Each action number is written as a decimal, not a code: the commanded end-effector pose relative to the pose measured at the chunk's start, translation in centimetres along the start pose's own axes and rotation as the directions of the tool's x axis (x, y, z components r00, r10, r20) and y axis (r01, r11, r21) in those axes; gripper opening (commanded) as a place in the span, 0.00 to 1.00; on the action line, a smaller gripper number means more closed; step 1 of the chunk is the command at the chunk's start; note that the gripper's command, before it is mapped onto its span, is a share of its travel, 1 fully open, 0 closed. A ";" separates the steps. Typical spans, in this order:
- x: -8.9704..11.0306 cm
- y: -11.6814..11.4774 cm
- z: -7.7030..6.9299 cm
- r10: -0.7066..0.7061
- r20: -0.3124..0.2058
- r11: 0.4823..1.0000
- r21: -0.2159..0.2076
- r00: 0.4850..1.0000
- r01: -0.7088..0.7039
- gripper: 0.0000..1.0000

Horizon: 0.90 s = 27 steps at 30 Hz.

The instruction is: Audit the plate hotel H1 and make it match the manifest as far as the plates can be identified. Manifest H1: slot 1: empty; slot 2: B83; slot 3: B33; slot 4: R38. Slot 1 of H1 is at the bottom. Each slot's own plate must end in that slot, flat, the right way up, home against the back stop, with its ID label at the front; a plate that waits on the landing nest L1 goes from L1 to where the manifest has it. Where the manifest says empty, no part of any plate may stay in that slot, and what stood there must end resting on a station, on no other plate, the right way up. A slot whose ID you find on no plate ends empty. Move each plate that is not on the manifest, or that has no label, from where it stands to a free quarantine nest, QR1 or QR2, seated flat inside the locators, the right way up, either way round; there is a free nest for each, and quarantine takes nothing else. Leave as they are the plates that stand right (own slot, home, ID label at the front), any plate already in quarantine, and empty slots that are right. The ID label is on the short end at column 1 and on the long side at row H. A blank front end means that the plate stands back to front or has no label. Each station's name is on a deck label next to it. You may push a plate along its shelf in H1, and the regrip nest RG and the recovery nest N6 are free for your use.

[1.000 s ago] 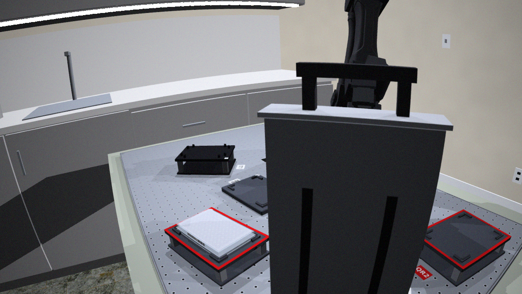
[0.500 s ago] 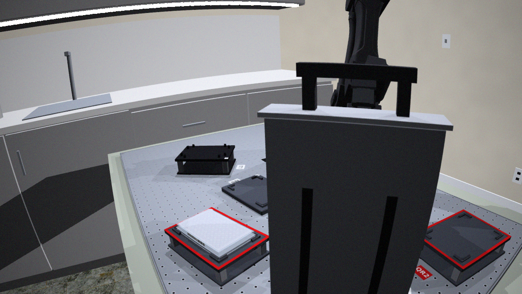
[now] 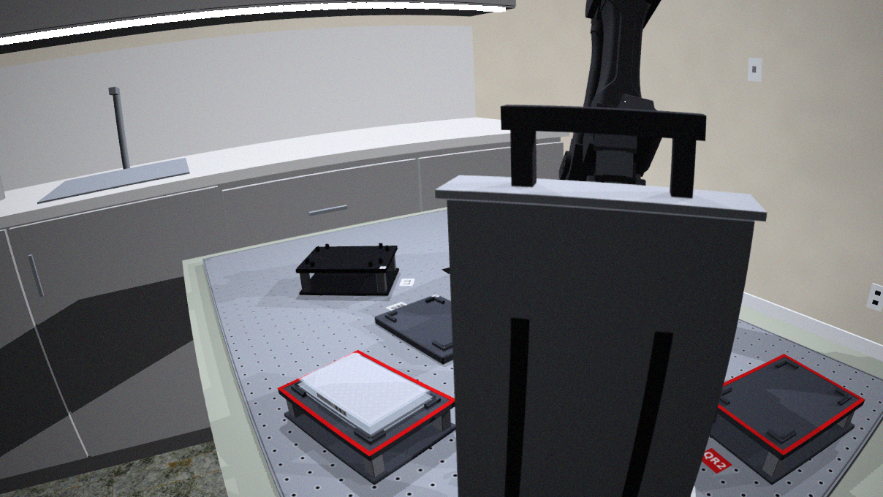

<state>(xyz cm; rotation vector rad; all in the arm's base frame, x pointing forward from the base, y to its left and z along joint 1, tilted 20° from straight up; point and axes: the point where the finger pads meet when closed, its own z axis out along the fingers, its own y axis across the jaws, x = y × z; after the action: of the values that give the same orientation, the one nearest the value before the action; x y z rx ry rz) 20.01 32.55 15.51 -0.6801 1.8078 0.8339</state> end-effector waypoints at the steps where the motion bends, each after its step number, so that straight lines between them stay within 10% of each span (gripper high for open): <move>1: -2.1 0.1 0.7 -0.001 0.051 1.000 -0.003 0.999 0.002 0.00; 27: -2.9 0.1 2.0 -0.002 0.051 1.000 -0.003 0.999 0.002 0.00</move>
<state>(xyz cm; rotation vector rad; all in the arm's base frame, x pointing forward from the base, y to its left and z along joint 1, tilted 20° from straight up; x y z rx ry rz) 21.13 33.73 15.92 -0.6784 1.8080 0.8333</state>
